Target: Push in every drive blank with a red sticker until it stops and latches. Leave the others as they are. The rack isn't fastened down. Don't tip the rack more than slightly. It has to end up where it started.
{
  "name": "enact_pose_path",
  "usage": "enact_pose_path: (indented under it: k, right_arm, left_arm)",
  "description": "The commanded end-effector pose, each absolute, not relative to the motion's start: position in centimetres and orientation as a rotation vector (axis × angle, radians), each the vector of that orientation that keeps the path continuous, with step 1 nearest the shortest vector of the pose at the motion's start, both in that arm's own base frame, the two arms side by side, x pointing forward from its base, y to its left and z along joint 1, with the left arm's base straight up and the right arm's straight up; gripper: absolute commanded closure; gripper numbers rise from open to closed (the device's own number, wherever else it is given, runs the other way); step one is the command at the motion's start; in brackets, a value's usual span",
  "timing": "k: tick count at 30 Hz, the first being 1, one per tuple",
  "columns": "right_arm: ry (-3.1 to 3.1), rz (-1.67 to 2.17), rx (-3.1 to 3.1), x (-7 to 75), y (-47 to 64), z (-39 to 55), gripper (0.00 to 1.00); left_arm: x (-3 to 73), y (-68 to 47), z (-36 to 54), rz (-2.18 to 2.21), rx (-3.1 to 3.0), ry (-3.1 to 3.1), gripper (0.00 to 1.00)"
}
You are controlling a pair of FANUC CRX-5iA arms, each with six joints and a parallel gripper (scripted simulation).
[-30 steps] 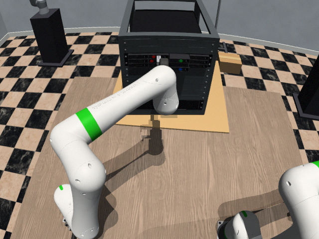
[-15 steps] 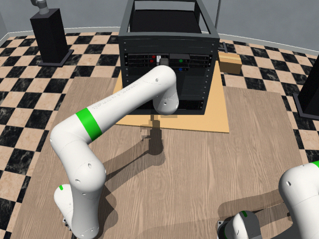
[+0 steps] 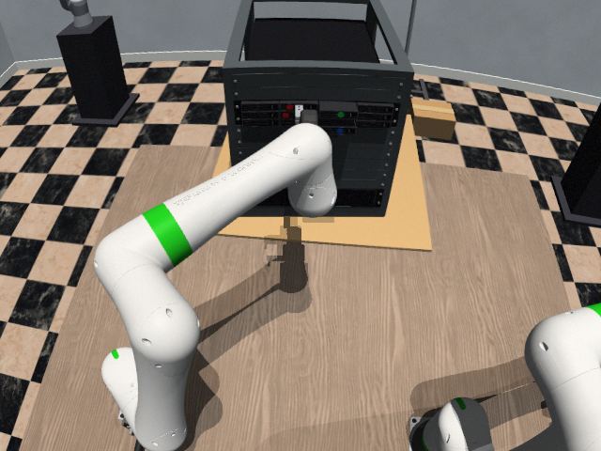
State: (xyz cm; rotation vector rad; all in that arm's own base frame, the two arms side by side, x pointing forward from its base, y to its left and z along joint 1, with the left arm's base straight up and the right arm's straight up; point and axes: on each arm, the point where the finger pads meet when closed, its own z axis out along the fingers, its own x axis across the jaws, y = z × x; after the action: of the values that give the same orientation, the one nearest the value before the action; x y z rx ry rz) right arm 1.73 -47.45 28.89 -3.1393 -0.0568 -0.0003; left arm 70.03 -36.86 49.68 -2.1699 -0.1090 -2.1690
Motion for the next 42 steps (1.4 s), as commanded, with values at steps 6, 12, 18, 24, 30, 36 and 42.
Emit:
enact_pose_path:
  k: [6, 12, 18, 24, 30, 36, 42]
  right_arm:
    - [-0.057, 0.000, -3.141, 1.7, -47.5, 29.0, 0.00]
    - [-0.057, 0.000, -3.141, 1.7, -47.5, 29.0, 0.00]
    - [-0.057, 0.000, -3.141, 1.7, -47.5, 29.0, 0.00]
    - [-0.057, 0.000, -3.141, 1.7, -47.5, 29.0, 0.00]
    - [-0.057, 0.000, -3.141, 1.7, -47.5, 29.0, 0.00]
    - [-0.057, 0.000, -3.141, 1.7, -47.5, 29.0, 0.00]
    - [-0.057, 0.000, -3.141, 1.7, -47.5, 29.0, 0.00]
  left_arm:
    - [69.9, -36.8, 49.9, -2.172, -2.169, -0.111, 1.00]
    - [68.3, -37.0, 49.9, -2.172, -2.169, -0.111, 1.00]
    - [65.0, -37.3, 49.9, -2.172, -2.169, -0.111, 1.00]
    - [62.7, -37.6, 49.9, -2.172, -2.169, -0.111, 1.00]
    - [60.6, -37.8, 49.8, -2.172, -2.169, -0.111, 1.00]
    - [60.3, -37.8, 49.8, -2.172, -2.169, -0.111, 1.00]
    - [60.3, -37.8, 49.8, -2.172, -2.169, -0.111, 0.00]
